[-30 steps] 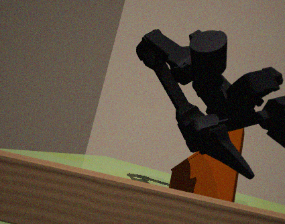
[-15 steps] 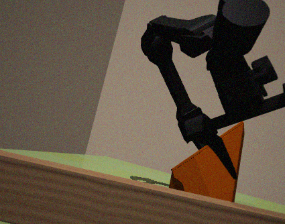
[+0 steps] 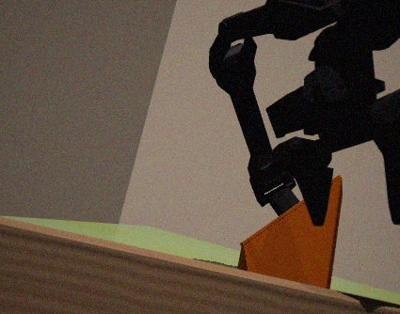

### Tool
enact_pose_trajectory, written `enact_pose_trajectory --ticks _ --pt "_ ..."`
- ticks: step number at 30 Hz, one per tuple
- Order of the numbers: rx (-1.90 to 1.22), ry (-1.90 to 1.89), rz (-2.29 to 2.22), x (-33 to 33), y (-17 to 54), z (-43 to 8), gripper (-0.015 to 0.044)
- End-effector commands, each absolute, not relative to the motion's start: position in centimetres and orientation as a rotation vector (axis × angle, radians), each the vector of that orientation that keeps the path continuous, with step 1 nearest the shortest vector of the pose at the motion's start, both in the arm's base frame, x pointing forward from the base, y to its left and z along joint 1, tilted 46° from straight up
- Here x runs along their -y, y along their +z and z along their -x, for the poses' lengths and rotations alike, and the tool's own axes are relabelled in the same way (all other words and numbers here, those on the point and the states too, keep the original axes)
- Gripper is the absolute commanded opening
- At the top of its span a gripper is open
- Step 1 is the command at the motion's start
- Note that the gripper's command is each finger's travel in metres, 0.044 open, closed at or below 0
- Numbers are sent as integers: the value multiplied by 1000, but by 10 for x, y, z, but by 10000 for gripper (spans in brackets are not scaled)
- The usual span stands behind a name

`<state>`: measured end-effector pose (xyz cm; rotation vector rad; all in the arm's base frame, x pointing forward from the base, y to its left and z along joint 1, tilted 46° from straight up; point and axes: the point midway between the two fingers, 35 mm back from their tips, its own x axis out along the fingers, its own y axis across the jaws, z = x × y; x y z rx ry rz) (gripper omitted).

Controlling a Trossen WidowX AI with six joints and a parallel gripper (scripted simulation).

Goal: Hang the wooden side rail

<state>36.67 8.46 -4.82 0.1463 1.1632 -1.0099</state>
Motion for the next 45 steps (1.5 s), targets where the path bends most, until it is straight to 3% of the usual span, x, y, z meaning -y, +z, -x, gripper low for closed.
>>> enact_pose_trajectory --ticks 1,45 --pt "-922 -1265 -242 -85 -42 -375 440" --pt "-923 -1264 -238 -36 -92 -377 440"
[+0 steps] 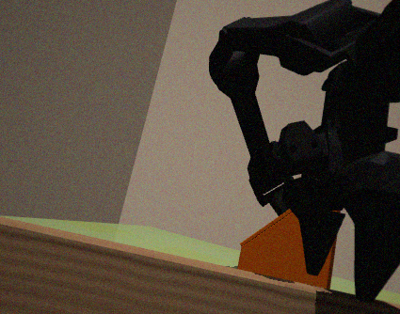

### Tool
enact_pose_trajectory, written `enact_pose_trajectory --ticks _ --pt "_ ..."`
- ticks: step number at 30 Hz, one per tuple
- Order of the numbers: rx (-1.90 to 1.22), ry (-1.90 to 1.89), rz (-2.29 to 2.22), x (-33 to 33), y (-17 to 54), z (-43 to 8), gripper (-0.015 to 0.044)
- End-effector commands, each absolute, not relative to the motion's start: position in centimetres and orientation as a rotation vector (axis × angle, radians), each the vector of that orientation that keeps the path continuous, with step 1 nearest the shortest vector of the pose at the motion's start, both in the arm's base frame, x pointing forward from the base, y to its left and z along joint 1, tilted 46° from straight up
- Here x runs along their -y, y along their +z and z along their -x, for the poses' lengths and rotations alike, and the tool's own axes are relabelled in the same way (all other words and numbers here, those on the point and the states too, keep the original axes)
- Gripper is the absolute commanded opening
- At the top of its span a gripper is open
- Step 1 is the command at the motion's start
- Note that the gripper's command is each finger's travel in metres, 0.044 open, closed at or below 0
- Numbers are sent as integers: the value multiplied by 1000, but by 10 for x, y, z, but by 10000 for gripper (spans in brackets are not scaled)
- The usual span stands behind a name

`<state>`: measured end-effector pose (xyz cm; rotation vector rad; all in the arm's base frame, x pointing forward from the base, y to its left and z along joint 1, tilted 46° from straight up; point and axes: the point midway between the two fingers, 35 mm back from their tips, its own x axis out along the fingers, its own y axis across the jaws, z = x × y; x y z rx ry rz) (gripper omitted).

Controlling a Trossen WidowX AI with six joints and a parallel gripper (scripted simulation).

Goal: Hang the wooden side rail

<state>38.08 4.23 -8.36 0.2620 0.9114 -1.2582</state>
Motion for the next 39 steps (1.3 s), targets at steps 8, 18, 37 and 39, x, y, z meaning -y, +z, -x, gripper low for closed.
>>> enact_pose_trajectory --ticks 8,18,37,39 --pt "-926 -1263 -234 -27 -100 -377 440" --pt "-923 -1265 -236 -16 -111 -377 440" --pt "-919 -1267 -239 -1 -125 -376 440" --pt "-919 -1267 -239 -1 -125 -376 440"
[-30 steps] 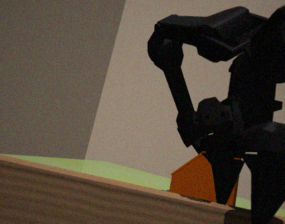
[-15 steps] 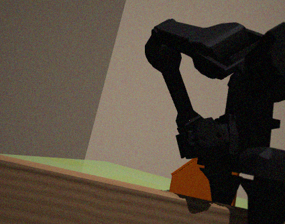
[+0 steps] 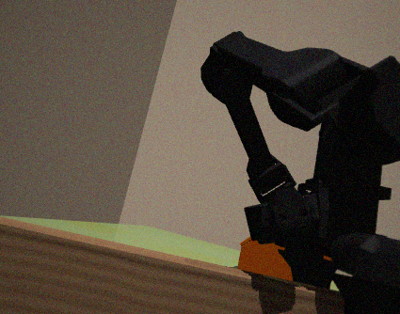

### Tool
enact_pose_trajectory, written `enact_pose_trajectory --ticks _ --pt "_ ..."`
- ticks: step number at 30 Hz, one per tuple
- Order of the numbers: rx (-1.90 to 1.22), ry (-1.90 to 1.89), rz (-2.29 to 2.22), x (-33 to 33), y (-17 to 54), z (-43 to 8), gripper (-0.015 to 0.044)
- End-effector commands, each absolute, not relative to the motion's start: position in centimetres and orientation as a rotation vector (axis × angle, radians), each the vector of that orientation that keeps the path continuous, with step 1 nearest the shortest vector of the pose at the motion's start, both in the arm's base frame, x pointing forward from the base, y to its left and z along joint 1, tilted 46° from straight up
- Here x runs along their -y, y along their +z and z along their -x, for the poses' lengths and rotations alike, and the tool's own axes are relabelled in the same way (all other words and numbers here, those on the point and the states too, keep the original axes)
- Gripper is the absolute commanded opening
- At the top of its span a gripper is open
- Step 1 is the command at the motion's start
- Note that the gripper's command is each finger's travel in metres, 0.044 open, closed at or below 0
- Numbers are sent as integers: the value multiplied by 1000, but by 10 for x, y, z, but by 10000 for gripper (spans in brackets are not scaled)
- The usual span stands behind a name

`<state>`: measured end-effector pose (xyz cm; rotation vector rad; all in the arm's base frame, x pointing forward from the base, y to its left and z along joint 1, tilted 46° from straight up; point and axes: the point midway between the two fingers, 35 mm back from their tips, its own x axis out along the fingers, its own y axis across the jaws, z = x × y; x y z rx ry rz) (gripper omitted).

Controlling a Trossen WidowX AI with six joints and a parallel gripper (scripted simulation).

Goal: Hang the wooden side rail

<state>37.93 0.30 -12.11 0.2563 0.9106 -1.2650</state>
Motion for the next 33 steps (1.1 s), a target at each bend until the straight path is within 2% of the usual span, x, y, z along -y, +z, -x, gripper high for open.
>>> enact_pose_trajectory --ticks 1,12,19,22,33 --pt "-919 -1267 -239 -1 -125 -376 414" --pt "-919 -1267 -239 -1 -125 -376 125" --pt "-919 -1267 -239 -1 -125 -376 78" --pt "-919 -1267 -239 -1 -125 -376 0" --pt "-899 -1282 -264 -2 -123 -376 0"
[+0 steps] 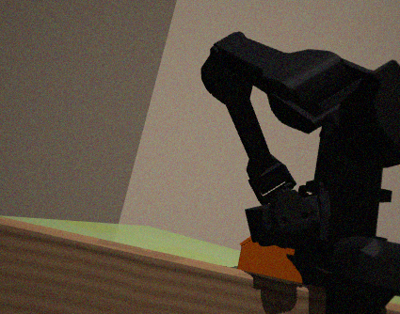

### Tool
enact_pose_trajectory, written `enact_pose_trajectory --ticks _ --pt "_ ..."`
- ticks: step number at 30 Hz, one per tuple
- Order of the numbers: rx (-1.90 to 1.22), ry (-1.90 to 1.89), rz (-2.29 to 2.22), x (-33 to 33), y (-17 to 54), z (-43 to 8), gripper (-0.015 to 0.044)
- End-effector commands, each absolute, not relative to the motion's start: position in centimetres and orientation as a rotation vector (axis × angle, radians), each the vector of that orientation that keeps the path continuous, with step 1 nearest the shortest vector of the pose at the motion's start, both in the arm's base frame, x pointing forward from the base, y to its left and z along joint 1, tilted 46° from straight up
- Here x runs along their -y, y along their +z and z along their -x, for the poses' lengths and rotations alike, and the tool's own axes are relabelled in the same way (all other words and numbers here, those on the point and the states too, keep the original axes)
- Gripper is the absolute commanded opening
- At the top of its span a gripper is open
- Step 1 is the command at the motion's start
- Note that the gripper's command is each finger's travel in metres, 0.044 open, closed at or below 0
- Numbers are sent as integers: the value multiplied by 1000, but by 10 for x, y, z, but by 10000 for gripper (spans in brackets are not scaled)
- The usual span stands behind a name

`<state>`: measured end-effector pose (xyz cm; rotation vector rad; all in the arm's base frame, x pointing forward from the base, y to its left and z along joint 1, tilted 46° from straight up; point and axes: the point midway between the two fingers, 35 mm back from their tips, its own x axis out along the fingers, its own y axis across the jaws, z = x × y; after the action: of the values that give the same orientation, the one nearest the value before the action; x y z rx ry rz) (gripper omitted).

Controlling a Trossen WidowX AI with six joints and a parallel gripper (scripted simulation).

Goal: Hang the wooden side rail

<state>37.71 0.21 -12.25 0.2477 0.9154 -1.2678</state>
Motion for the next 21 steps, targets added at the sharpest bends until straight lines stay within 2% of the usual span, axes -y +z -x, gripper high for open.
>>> enact_pose_trajectory --ticks 1,21 --pt "-893 -1287 -271 -2 -123 -376 0" --pt "-782 -1367 -408 -1 -120 -376 0"
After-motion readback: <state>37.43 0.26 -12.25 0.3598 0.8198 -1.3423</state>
